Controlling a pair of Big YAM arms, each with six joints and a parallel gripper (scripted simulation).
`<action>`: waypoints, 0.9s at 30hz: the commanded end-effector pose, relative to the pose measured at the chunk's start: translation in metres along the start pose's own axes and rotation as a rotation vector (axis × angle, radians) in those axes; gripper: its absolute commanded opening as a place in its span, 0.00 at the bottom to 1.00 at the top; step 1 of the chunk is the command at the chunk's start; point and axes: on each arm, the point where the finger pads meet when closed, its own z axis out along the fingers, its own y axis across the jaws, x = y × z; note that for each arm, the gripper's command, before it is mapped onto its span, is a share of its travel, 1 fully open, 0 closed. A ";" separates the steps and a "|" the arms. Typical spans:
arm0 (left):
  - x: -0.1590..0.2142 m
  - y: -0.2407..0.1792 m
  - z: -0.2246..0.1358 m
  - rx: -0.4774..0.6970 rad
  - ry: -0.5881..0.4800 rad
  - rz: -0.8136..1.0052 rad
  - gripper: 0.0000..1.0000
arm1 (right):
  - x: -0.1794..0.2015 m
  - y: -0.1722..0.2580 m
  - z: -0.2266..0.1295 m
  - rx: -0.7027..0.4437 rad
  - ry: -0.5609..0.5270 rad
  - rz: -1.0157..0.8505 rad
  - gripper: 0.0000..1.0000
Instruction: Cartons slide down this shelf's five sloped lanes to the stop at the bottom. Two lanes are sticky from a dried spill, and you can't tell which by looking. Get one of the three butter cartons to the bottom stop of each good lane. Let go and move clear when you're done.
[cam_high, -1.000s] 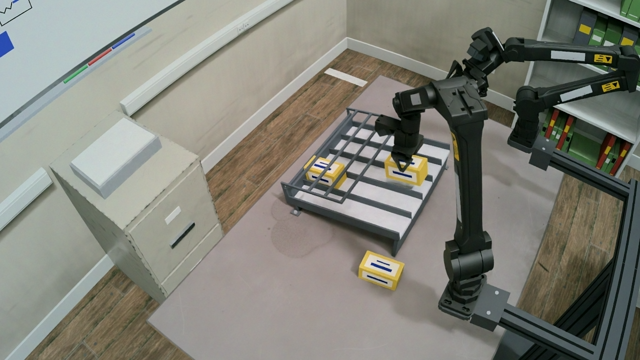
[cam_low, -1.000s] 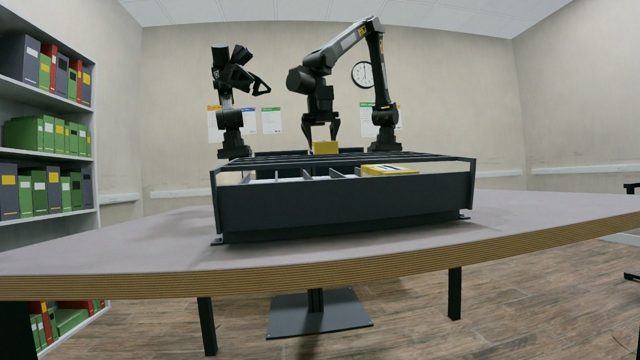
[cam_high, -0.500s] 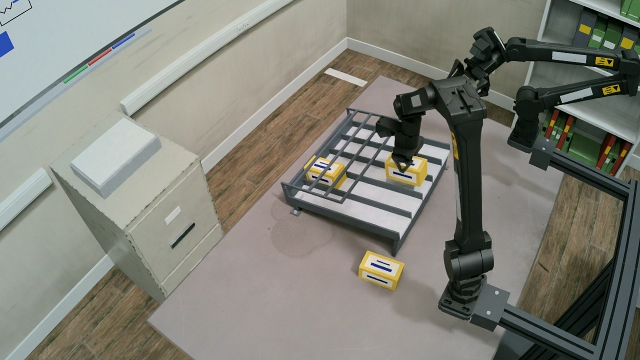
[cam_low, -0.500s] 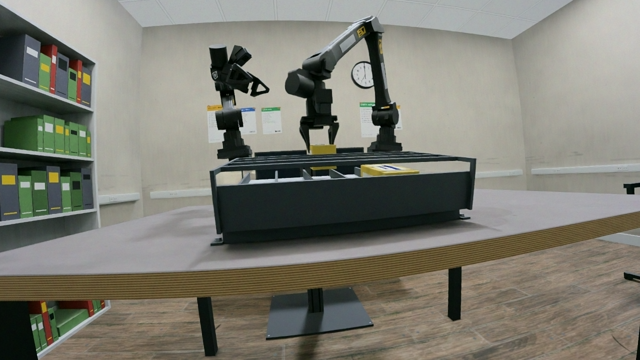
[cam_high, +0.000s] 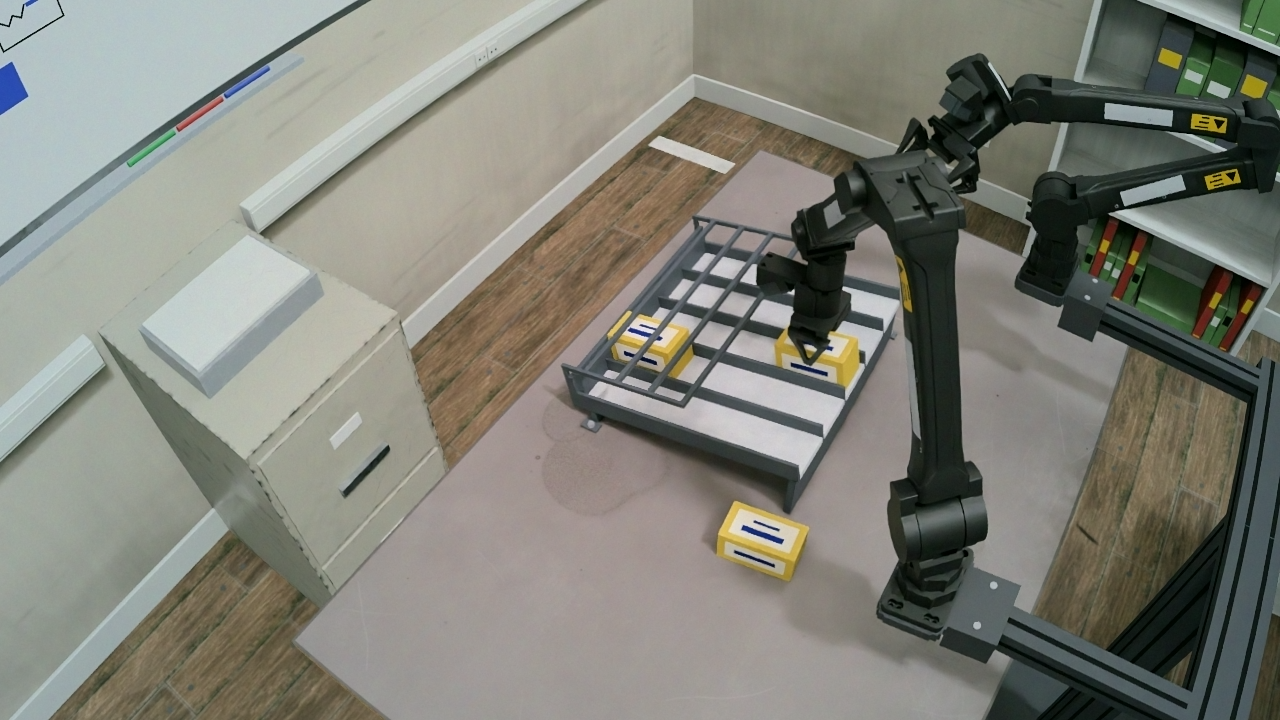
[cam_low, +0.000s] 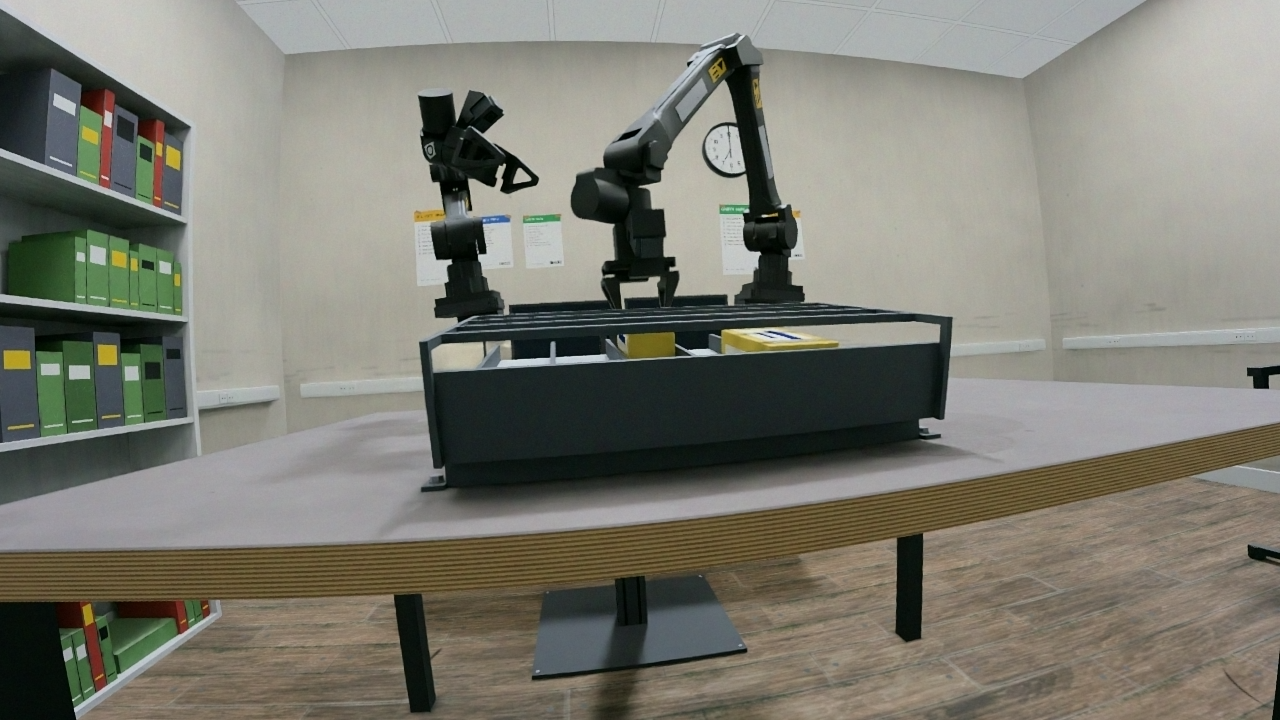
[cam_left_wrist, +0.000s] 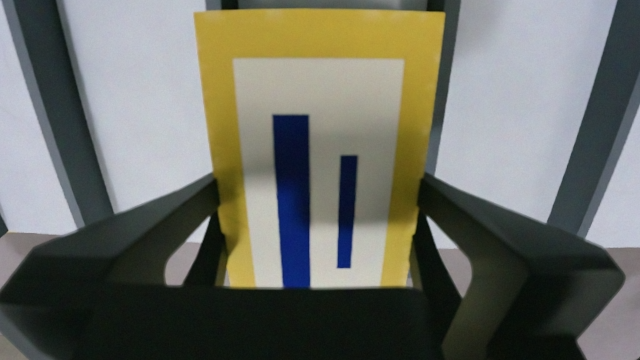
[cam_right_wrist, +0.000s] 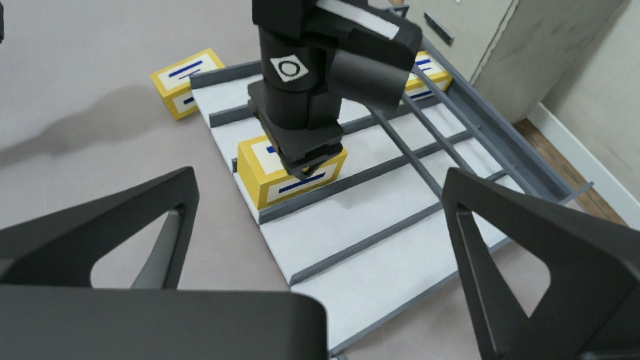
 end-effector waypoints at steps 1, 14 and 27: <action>-0.026 -0.021 -0.009 0.050 -0.045 -0.012 0.59 | -0.012 -0.005 -0.003 0.008 -0.017 -0.020 1.00; -0.012 -0.022 -0.063 0.075 -0.065 -0.007 1.00 | -0.012 -0.005 -0.003 0.008 -0.017 -0.020 1.00; -0.046 0.037 -0.056 0.101 -0.114 0.014 0.91 | -0.078 0.010 -0.021 -0.041 -0.024 0.021 1.00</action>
